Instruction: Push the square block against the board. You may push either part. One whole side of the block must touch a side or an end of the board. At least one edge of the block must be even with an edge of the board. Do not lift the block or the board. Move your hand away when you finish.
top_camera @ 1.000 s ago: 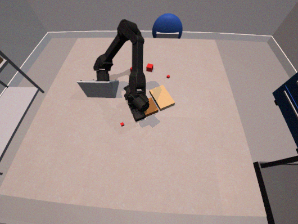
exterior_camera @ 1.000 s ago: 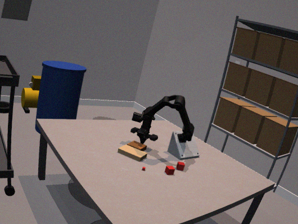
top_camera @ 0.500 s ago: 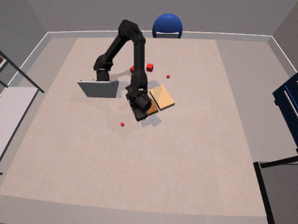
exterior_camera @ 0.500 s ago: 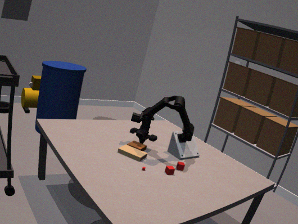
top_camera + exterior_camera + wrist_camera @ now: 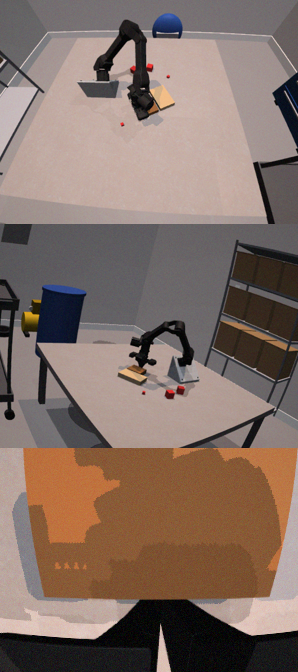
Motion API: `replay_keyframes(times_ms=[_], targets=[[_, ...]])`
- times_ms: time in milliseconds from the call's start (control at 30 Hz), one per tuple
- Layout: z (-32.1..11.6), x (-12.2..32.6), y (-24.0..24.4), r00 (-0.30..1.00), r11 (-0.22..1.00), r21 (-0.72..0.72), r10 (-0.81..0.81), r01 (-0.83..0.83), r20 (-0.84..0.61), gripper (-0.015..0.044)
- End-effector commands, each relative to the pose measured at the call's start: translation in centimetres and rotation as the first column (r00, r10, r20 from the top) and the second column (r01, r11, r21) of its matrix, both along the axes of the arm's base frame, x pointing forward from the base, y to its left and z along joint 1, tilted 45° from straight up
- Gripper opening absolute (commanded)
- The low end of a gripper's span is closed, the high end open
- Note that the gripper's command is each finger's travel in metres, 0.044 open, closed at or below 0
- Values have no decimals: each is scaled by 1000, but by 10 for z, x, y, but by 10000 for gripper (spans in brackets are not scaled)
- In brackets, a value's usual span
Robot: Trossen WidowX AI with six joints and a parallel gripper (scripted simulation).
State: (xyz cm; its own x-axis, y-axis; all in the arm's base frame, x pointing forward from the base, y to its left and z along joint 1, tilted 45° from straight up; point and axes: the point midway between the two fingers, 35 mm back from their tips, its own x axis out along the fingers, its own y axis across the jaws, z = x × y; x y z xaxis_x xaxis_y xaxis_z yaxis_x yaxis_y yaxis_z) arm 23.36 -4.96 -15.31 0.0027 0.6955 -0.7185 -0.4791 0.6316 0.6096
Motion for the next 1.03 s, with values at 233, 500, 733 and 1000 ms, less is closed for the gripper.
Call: replay_keyframes(times_ms=[233, 500, 733, 1000], targets=[[4, 11, 2, 1000, 1000, -1, -3, 3, 9, 0], [6, 16, 4, 1000, 1000, -1, -3, 3, 10, 0], [8, 20, 5, 1000, 1000, -1, -3, 3, 10, 0], [4, 11, 1, 1000, 1000, -2, -3, 3, 9, 0]])
